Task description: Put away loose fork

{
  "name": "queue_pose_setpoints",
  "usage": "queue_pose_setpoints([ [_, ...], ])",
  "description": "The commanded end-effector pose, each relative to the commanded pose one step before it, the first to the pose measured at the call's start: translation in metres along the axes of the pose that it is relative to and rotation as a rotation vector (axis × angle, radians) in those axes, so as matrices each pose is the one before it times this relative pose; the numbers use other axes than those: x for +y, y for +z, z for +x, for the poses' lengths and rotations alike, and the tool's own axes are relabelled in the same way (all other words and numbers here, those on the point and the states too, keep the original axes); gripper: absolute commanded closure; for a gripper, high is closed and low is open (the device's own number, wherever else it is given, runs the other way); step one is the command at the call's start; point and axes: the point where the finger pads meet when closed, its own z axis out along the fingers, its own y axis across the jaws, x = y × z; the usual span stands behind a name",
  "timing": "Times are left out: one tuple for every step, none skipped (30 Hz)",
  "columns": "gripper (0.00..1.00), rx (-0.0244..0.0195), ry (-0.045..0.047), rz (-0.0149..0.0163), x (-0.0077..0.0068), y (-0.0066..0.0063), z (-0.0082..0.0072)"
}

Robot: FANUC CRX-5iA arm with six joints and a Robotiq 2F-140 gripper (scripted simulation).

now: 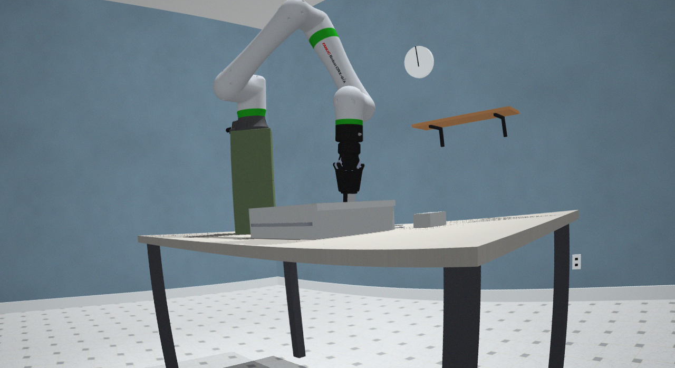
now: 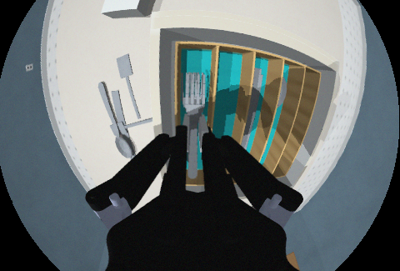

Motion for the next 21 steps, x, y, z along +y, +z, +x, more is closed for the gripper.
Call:
queue_pose_setpoints([
  [0.98,0.00033,0.00004,-0.00009,0.00000,0.00659,0.00093],
  [0.98,0.00000,0.00000,0.00000,0.00000,0.00215,0.00021],
  [0.98,0.00000,0.00000,0.00000,0.00000,0.00202,0.00019],
  [0.98,0.00000,0.00000,0.00000,0.00000,0.00188,0.00019],
  [0.98,0.00000,0.00000,0.00000,0.00000,0.00174,0.00017],
  [0.98,0.00000,0.00000,0.00000,0.00000,0.00160,0.00015],
  [0.98,0.00000,0.00000,0.00000,0.00000,0.00146,0.00015],
  [0.98,0.00000,0.00000,0.00000,0.00000,0.00132,0.00013],
  [0.98,0.00000,0.00000,0.00000,0.00000,0.00118,0.00011],
  [0.98,0.00000,0.00000,0.00000,0.00000,0.00000,0.00000],
  [0.98,0.00000,0.00000,0.00000,0.00000,0.00000,0.00000],
  [0.98,0.00000,0.00000,0.00000,0.00000,0.00105,0.00010],
  [0.98,0.00000,0.00000,0.00000,0.00000,0.00091,0.00009],
  [0.98,0.00000,0.00000,0.00000,0.00000,0.00079,0.00008],
  [0.98,0.00000,0.00000,0.00000,0.00000,0.00066,0.00006],
  [0.98,0.00000,0.00000,0.00000,0.00000,0.00055,0.00005],
  [0.98,0.00000,0.00000,0.00000,0.00000,0.00044,0.00004],
  [0.98,0.00000,0.00000,0.00000,0.00000,0.00034,0.00003],
  [0.98,0.00000,0.00000,0.00000,0.00000,0.00025,0.00002],
  [0.98,0.00000,0.00000,0.00000,0.00000,0.00017,0.00002],
  [0.98,0.00000,0.00000,0.00000,0.00000,0.00011,0.00001],
])
